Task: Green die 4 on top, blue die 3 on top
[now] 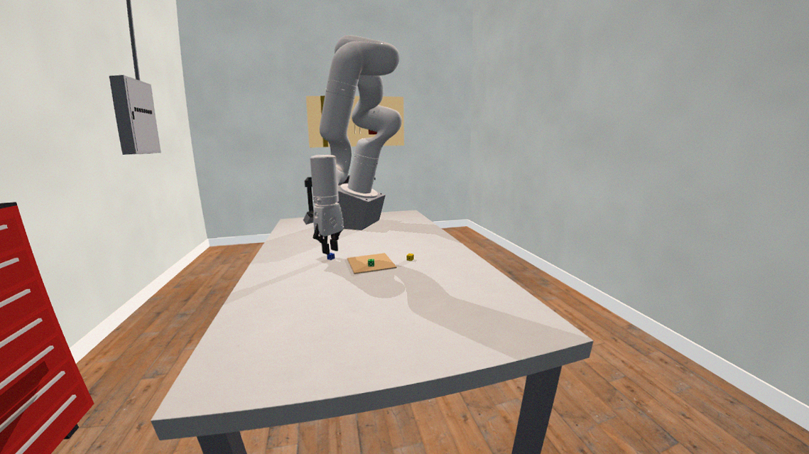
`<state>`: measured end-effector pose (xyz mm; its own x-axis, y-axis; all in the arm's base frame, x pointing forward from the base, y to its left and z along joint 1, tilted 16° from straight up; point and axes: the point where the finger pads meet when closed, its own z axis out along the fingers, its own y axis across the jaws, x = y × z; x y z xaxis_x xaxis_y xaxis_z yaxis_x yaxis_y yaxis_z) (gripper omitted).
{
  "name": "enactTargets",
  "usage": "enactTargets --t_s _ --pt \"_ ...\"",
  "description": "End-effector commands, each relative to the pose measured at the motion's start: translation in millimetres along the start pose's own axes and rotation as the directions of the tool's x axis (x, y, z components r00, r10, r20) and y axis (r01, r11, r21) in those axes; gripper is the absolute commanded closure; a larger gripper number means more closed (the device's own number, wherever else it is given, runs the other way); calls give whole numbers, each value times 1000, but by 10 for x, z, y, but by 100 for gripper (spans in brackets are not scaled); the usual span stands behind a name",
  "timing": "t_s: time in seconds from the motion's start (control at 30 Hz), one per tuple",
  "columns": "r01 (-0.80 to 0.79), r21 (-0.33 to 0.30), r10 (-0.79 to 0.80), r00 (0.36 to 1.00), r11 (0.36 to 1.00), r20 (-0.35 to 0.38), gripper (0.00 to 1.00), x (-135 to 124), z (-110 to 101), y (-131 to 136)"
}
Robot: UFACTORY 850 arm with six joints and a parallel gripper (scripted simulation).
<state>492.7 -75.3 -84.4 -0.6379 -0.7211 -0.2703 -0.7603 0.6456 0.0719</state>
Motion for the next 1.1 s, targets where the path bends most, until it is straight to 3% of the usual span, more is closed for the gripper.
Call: enactTargets --t_s 0.0,0.63,1.07 --pt "0 1 0 1000 1000 1 64 -3 3 -7" --pt "0 1 0 1000 1000 0 64 -3 204 -7" --pt "0 1 0 1000 1000 0 64 -3 235 -7"
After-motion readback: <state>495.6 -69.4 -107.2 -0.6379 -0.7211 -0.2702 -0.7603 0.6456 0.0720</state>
